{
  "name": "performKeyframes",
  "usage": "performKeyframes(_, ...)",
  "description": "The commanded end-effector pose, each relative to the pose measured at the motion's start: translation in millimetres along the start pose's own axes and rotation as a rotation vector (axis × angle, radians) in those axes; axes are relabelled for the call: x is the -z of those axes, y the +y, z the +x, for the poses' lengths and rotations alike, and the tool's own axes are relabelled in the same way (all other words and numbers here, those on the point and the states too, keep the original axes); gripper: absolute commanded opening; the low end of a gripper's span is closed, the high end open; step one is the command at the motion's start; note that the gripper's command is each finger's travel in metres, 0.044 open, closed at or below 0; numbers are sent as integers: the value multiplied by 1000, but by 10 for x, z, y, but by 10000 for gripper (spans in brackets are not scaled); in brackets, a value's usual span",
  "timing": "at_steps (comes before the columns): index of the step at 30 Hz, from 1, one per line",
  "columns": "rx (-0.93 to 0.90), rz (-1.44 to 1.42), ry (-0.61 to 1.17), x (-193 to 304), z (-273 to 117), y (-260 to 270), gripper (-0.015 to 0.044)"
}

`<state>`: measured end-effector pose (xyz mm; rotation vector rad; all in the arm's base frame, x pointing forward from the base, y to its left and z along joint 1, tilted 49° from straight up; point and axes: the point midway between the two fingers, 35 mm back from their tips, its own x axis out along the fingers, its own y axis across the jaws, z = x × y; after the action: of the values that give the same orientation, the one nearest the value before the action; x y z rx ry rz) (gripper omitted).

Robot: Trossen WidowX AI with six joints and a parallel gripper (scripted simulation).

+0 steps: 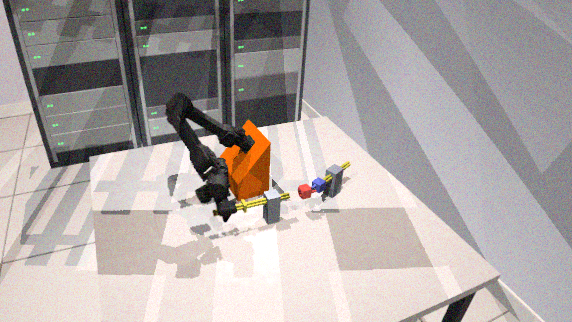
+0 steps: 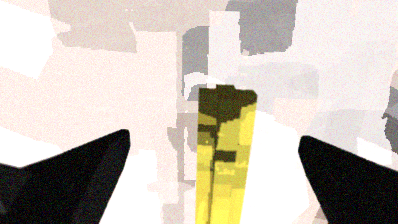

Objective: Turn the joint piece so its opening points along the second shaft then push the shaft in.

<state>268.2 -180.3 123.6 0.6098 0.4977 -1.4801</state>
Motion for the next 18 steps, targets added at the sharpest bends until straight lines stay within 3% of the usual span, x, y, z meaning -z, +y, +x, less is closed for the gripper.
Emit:
performKeyframes(1, 7, -10, 7, 35, 78, -22, 440)
performKeyframes(12, 7, -10, 5, 35, 231, -27, 440)
performKeyframes(18, 7, -10, 5, 35, 231, -27, 282)
